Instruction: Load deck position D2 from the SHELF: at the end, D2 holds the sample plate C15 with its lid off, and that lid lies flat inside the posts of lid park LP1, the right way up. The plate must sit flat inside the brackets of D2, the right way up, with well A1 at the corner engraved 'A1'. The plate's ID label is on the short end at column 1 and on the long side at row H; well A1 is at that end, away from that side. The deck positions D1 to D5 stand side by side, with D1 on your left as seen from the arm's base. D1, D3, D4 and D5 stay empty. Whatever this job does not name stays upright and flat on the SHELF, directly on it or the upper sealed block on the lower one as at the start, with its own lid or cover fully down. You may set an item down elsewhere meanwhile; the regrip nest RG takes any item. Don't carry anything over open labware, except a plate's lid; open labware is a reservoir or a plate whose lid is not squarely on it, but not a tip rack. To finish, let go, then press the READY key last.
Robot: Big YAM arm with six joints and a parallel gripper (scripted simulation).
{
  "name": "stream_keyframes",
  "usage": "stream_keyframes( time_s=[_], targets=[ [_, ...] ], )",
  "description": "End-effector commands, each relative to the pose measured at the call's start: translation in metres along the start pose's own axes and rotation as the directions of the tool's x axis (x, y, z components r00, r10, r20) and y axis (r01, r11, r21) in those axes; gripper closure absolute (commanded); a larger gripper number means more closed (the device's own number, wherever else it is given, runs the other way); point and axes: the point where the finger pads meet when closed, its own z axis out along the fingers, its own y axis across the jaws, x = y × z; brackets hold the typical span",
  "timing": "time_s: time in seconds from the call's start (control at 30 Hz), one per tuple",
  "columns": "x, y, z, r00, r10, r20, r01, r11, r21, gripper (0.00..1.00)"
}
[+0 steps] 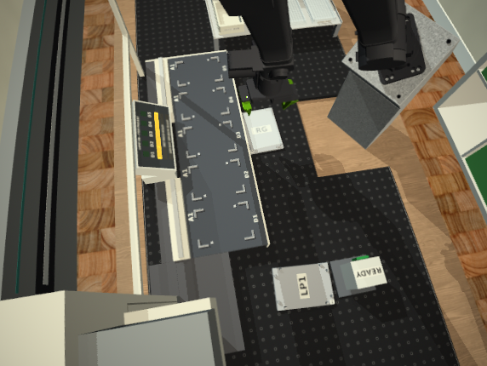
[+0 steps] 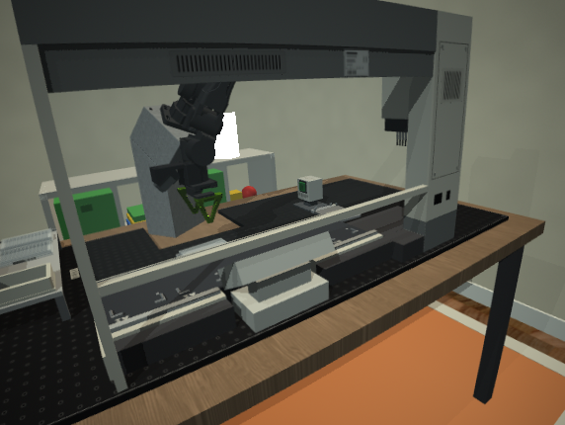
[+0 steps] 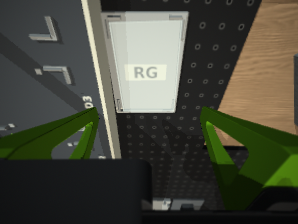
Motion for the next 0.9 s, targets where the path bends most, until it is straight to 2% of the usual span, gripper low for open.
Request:
stream_keyframes(
  time_s=[0.0,0.87],
  targets=[
    [0.0,0.005,0.007,1.0,0.007,0.002,-0.007,1.0,-0.013,0.0],
    [0.0,0.004,0.043,1.0,0.008,0.001,-0.008,1.0,-0.012,0.0]
  ],
)
